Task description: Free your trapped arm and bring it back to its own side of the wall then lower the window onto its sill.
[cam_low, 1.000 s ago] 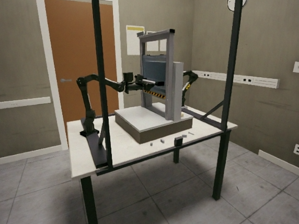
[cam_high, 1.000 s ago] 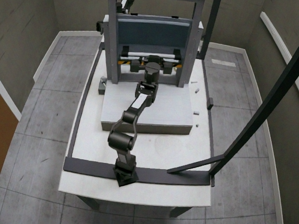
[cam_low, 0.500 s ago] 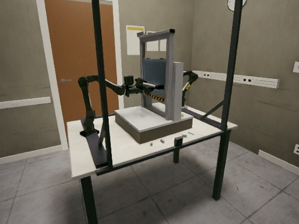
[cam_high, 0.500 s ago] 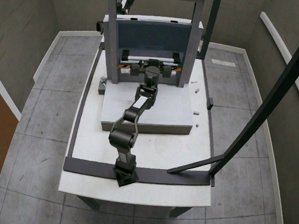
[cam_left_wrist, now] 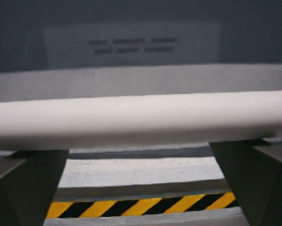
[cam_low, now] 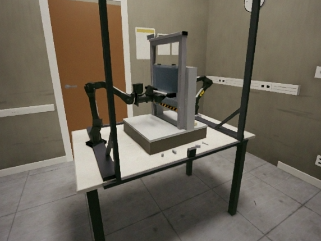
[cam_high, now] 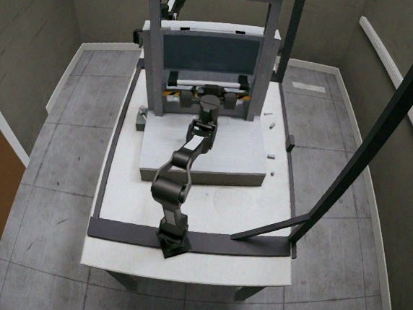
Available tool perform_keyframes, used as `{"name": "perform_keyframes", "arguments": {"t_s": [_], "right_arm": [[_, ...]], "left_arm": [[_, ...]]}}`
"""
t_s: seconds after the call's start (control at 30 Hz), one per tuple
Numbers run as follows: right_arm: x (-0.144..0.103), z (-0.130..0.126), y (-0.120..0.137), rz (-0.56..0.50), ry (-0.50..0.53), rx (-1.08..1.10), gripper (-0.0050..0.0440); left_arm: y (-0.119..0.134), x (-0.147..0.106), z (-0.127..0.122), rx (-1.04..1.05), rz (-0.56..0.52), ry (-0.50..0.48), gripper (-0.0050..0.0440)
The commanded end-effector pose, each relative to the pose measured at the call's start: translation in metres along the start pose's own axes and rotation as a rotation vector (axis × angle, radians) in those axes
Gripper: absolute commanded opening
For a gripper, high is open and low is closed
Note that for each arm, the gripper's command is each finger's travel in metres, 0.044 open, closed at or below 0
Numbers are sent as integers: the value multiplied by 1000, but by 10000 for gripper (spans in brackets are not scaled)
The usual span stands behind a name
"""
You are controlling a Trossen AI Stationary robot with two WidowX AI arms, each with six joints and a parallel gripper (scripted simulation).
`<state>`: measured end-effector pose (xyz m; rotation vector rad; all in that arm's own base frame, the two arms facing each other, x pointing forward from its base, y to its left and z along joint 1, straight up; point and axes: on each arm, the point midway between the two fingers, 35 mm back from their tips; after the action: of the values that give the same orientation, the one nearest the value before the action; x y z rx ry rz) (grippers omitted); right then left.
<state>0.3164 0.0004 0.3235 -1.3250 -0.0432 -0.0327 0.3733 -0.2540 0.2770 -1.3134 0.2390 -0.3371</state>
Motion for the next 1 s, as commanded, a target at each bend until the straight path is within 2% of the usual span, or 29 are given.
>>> {"name": "perform_keyframes", "arguments": {"t_s": [0.0,0.1,0.33,0.7,0.8,0.83,0.97], "right_arm": [[-2,3,-11,-27,-7,-2,400],[-2,3,-11,-27,-7,-2,400],[-2,3,-11,-27,-7,-2,400],[-2,3,-11,-27,-7,-2,400],[-2,3,-11,-27,-7,-2,400],[-2,3,-11,-27,-7,-2,400],[-2,3,-11,-27,-7,-2,400]], "left_arm": [[-35,-6,14,-46,-109,-38,400],[-27,-4,12,-45,-103,-38,400],[-35,-4,14,-39,-128,-46,400],[1,-2,3,-43,-100,-37,400],[0,-2,3,-34,-114,-41,400],[-9,-3,6,-39,-126,-44,400],[-5,-2,5,-41,-140,-47,400]]}}
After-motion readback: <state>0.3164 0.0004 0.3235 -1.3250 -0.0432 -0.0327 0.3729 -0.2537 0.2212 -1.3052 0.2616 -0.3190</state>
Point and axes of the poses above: on each arm, the point midway between the two fingers, 35 mm back from their tips, its own x axis out along the fingers, its own z axis across the jaws, y = z × x, and after that the axes turned 14 degrees about x, right-handed
